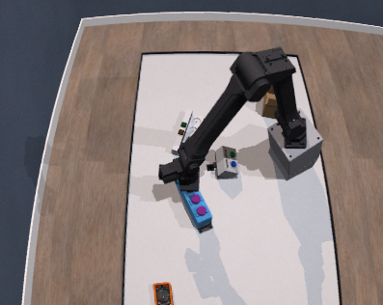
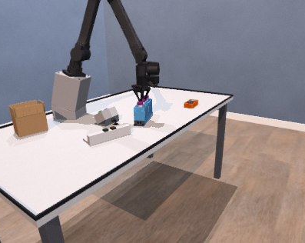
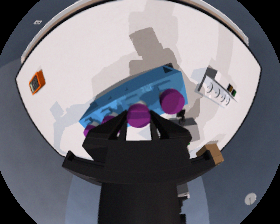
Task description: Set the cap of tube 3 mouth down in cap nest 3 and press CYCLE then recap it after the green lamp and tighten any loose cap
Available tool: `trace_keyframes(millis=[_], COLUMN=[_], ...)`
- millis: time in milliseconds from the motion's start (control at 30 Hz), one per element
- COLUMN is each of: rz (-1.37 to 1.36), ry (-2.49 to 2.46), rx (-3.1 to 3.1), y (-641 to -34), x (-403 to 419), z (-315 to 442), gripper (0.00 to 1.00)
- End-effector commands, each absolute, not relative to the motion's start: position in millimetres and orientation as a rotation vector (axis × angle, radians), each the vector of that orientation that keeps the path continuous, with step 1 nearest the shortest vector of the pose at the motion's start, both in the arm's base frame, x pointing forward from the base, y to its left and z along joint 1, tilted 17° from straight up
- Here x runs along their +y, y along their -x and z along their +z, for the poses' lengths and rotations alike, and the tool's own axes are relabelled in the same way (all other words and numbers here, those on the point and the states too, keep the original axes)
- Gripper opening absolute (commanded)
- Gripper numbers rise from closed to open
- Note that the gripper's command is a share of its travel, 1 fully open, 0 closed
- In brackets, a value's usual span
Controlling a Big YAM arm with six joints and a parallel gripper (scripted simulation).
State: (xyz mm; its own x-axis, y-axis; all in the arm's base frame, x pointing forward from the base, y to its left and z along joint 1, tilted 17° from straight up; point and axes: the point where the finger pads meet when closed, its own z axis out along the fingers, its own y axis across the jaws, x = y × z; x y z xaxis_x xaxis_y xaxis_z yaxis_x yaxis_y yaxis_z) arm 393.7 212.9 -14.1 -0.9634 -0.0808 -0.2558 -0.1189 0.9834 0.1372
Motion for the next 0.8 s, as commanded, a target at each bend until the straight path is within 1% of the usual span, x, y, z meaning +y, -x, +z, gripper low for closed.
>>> trace_keyframes(millis=[0, 467, 567, 767], rz=[0.189, 0.036, 0.026, -0.045], ry=[0.415, 1.346, 1.404, 1.769], rx=[2.819, 2.488, 2.455, 2.207], y=[-402.4, -402.1, -402.2, -402.1], x=[211.9, 211.7, 211.7, 211.6], z=[-3.0, -3.6, -3.5, -3.6], gripper=[0.0, 0.0, 0.0, 0.0])
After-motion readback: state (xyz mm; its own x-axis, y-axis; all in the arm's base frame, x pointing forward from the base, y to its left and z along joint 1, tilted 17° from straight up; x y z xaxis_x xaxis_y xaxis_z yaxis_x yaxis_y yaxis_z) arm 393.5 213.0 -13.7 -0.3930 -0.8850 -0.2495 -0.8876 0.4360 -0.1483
